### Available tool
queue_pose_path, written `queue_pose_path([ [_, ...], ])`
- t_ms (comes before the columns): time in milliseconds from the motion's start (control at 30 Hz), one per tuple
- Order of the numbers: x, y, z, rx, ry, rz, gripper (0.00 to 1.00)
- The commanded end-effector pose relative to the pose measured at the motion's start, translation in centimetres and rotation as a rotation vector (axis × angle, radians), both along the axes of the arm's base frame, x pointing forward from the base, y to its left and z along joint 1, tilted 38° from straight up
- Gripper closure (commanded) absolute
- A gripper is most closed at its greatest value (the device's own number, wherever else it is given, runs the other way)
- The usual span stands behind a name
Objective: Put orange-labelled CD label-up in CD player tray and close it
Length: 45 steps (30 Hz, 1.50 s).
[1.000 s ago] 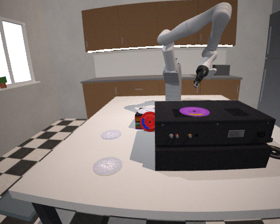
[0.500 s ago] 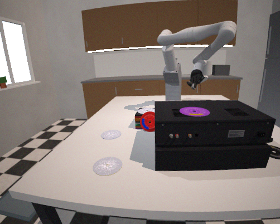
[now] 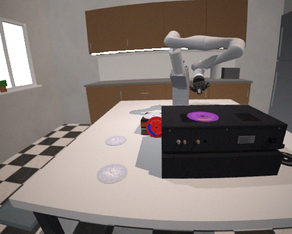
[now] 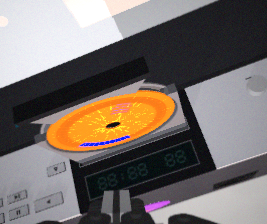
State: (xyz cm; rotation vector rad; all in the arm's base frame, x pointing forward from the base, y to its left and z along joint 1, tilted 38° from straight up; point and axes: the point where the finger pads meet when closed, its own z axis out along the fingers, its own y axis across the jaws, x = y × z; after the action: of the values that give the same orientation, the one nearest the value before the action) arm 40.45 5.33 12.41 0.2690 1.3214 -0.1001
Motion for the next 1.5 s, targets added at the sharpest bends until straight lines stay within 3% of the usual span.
queue_pose_path([
  [0,-0.4,-0.7,-1.0,-0.115,0.034,0.026,0.90],
  [267,-0.7,-1.2,-1.5,-0.249,0.065,0.062,0.90],
  [600,-0.8,-1.4,-1.7,-0.320,0.082,0.081,0.90],
  [1467,-0.4,-1.7,-2.3,-0.344,0.087,0.087,0.90],
])
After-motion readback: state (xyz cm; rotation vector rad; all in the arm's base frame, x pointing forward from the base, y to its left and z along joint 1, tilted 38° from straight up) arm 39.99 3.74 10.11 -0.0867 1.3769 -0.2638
